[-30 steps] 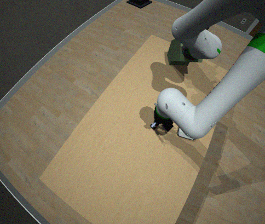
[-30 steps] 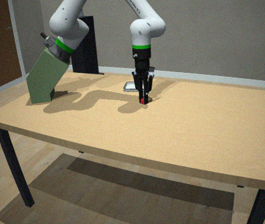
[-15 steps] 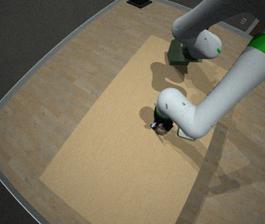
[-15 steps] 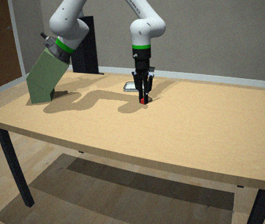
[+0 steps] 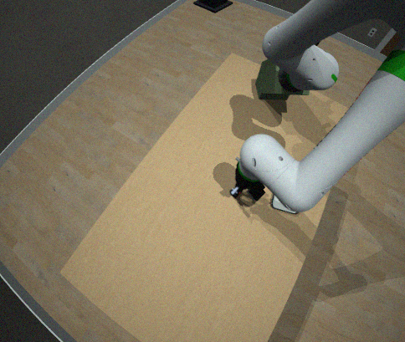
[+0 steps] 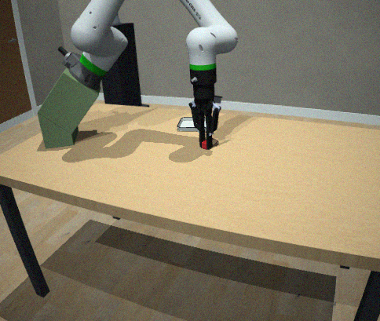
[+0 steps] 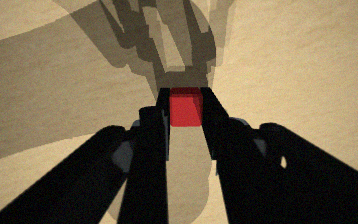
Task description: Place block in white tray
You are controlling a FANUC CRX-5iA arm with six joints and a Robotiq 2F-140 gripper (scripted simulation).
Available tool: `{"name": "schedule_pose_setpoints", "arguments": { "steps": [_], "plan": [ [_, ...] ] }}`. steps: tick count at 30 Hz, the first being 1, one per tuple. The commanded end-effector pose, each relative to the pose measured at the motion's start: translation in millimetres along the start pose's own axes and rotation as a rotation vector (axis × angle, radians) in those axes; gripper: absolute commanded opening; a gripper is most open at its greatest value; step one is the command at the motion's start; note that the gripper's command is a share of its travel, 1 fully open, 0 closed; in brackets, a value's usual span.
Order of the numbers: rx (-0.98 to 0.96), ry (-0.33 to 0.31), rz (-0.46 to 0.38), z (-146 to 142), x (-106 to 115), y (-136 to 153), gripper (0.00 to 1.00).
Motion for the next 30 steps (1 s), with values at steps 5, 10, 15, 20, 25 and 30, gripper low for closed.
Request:
{"name": "schedule_pose_setpoints", "arguments": {
  "steps": [5,10,15,20,25,30],
  "plan": [
    [0.000,0.001,0.000,0,7,0,0.10],
    [0.000,0.001,0.000,0,12,0,0.10],
    [0.000,0.001,0.000,0,25,0,0.10],
    [0.000,0.001,0.000,0,37,0,0.10],
    [0.000,0.001,0.000,0,44,0,0.10],
    [0.000,0.001,0.000,0,50,0,0.10]
  ]
}}
Point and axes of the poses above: the point where the finger pads meet when closed, its own x axis back along the fingers, its own z axis across the jaws, y = z × x, the point moved 8 cm from there along x, back along the fingers, and after that the axes turned 8 degrees about -x, right-handed, at the moved point
